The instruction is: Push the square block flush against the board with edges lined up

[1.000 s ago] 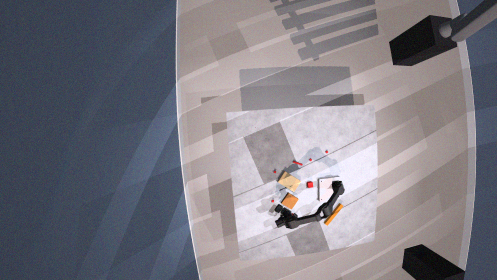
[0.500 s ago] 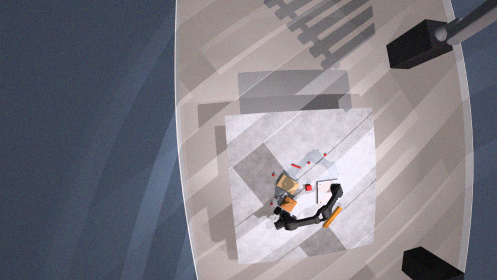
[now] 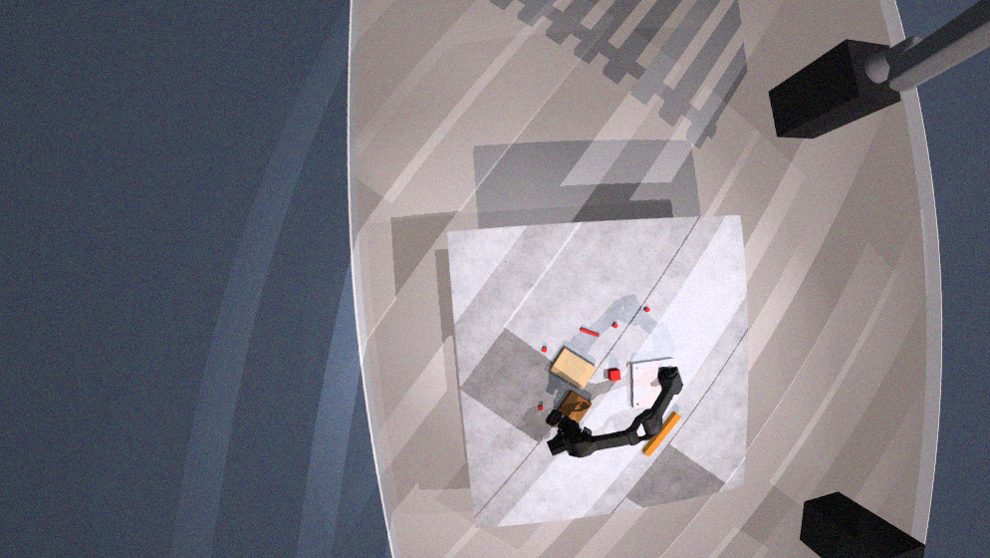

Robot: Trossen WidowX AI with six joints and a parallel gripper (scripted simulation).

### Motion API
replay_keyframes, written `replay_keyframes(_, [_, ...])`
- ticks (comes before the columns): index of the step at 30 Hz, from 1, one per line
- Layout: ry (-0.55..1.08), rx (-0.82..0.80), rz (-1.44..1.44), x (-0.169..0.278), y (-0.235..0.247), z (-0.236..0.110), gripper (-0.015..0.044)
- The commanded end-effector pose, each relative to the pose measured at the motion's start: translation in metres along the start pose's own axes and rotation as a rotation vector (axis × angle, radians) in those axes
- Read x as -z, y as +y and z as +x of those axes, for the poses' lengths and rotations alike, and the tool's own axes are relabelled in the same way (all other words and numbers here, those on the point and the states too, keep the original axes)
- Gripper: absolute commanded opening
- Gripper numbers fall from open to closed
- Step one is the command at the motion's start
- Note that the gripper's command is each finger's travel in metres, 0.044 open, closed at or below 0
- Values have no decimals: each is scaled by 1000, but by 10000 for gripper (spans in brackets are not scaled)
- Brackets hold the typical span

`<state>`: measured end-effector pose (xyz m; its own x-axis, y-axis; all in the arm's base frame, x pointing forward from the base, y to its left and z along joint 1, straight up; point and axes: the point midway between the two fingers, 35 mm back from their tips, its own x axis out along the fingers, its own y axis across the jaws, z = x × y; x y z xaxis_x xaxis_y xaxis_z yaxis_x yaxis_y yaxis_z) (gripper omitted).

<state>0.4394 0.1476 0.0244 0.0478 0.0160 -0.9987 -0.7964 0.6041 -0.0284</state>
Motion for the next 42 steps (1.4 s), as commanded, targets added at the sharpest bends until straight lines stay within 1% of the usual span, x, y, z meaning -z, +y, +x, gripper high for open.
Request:
replay_keyframes(1, [11,-7,-2,7,0,3,0])
replay_keyframes(42, [13,-7,-2,43,-2,3,0])
